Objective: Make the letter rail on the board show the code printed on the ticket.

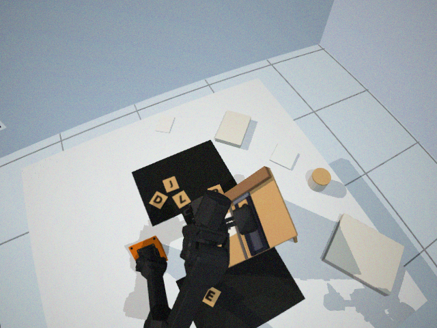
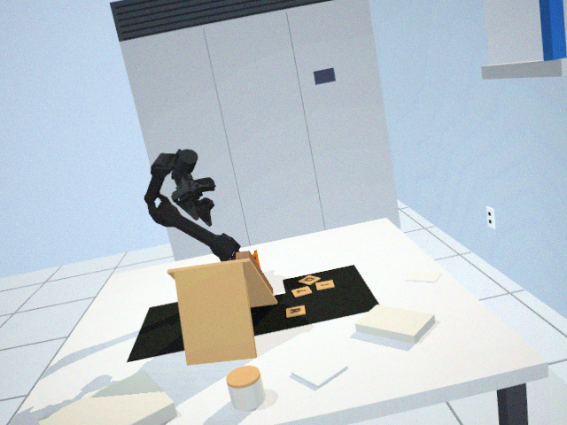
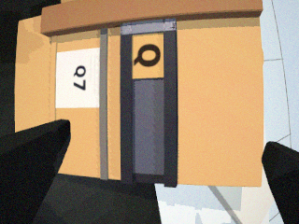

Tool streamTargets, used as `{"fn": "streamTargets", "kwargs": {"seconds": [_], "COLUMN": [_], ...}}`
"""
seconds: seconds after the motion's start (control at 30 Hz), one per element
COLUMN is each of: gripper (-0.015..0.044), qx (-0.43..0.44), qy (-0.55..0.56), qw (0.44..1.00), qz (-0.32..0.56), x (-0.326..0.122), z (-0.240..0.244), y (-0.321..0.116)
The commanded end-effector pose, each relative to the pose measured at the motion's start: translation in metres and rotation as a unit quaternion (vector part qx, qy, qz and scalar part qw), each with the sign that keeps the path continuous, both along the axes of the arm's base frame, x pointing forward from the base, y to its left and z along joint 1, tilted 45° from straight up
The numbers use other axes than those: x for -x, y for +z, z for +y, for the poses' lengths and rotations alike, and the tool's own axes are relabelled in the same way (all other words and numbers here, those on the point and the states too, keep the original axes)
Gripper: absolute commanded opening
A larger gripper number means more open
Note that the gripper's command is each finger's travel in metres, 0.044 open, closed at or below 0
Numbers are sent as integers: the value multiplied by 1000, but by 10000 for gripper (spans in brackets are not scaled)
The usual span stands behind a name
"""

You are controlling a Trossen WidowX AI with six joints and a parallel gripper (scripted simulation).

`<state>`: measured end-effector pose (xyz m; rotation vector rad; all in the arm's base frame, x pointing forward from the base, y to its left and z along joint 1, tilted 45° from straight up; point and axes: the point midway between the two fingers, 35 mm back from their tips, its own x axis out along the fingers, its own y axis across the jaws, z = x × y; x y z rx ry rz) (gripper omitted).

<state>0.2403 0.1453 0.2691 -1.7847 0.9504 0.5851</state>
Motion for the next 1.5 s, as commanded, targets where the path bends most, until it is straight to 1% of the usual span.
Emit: {"fn": "streamTargets", "kwargs": {"seconds": [0.0,0.03,0.1,0.17,0.3,0.37,0.47,0.57,0.67,0.9,1.2,1.47], "gripper": [440,440,387,340,340,340,340,340,340,340,340,340], "qx": [-1,-1,-11,-38,-101,-121,-162,-199,-229,-262,-286,-297], "qy": [2,2,-14,-65,-208,-261,-362,-465,-558,-677,-775,-801], "qw": [1000,1000,1000,997,973,957,916,856,781,643,429,218], "qz": [3,3,2,-2,-20,-30,-66,-111,-160,-245,-365,-472], "x": [1,1,-1,-5,-11,-12,-13,-12,-9,0,20,43], "z": [1,1,4,12,29,33,40,44,46,43,29,8], "y": [0,0,-7,-27,-82,-102,-132,-164,-197,-246,-305,-353]}}
